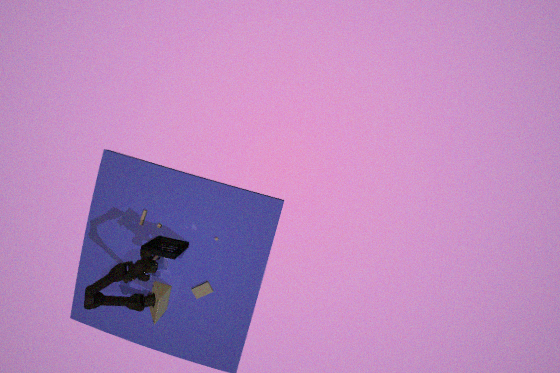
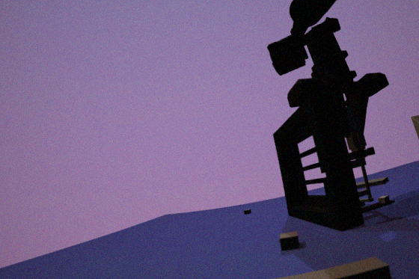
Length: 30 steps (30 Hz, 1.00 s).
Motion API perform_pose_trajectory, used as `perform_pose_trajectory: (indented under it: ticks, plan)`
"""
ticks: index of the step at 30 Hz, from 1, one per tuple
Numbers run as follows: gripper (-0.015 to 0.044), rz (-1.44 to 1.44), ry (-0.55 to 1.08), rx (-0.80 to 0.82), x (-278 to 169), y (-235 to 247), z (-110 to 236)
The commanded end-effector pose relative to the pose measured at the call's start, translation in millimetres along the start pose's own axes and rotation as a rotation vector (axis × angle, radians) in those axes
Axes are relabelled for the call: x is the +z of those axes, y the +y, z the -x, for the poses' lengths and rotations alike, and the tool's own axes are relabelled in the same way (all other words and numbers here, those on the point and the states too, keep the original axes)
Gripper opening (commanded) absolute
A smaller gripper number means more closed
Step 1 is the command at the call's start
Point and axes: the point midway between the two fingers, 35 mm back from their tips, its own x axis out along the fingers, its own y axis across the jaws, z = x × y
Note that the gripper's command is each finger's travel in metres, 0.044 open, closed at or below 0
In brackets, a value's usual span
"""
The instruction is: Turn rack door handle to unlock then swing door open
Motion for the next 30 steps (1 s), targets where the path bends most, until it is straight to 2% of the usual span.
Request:
perform_pose_trajectory:
  ticks: [1, 30]
  plan:
    - [0.0023, 0.071, -0.002, -0.001, 3.2, -6.8, 0.7]
    - [0.0023, 0.556, -0.003, -0.003, 29.7, -47.5, 0.8]
